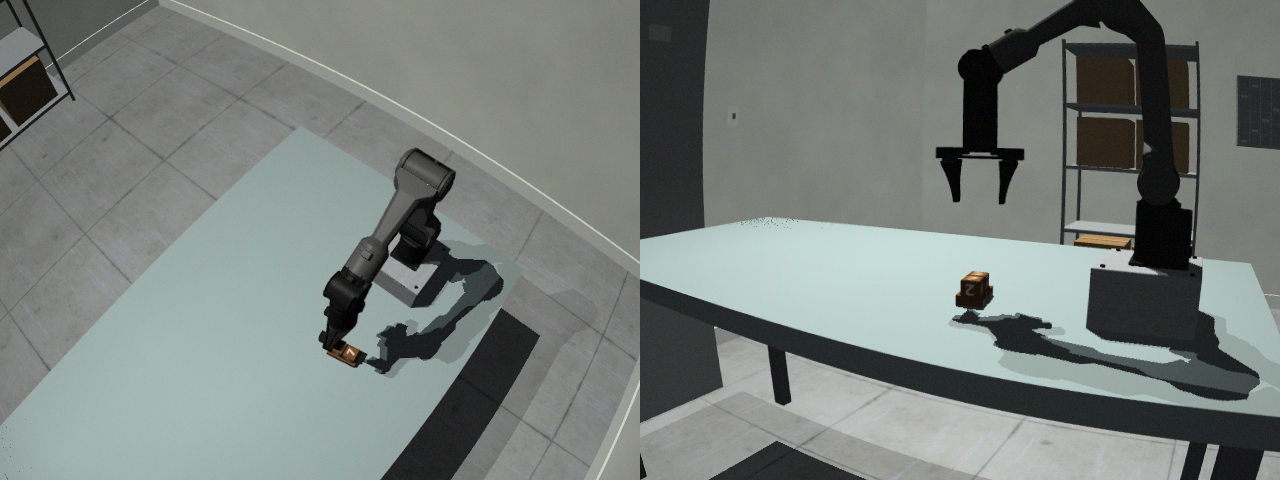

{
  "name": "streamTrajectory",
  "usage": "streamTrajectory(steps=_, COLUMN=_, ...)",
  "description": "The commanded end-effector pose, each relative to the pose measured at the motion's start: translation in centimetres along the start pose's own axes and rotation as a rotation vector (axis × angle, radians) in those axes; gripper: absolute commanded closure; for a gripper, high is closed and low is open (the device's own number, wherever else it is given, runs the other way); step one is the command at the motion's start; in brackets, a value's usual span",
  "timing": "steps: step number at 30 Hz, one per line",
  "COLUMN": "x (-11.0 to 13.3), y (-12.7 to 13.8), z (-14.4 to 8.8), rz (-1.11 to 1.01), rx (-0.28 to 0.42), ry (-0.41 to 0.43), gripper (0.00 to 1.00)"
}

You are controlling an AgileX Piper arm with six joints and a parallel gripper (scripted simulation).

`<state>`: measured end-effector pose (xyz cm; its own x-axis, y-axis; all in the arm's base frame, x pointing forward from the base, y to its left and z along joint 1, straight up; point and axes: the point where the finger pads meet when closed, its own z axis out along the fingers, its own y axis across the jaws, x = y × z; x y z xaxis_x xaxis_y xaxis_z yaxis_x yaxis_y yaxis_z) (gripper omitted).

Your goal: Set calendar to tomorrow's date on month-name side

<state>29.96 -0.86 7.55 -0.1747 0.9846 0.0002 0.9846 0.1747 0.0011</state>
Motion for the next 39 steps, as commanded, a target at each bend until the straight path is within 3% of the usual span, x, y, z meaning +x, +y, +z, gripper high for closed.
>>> streamTrajectory(steps=1, x=0.0, y=0.0, z=0.1, rz=-0.026, rx=0.001, ry=0.000, gripper=0.00)
streamTrajectory(steps=7, x=0.0, y=0.0, z=0.5, rz=-0.187, rx=0.003, ry=0.002, gripper=0.00)
streamTrajectory(steps=14, x=0.0, y=0.0, z=1.2, rz=-0.522, rx=0.003, ry=0.004, gripper=0.00)
streamTrajectory(steps=16, x=0.0, y=0.0, z=1.2, rz=-0.522, rx=0.003, ry=0.004, gripper=0.00)
streamTrajectory(steps=31, x=0.0, y=0.0, z=3.3, rz=-1.616, rx=-0.002, ry=0.010, gripper=0.00)
streamTrajectory(steps=33, x=0.0, y=0.0, z=3.3, rz=-1.616, rx=-0.002, ry=0.010, gripper=0.00)
streamTrajectory(steps=39, x=0.0, y=0.0, z=4.1, rz=-2.081, rx=-0.006, ry=0.012, gripper=0.00)
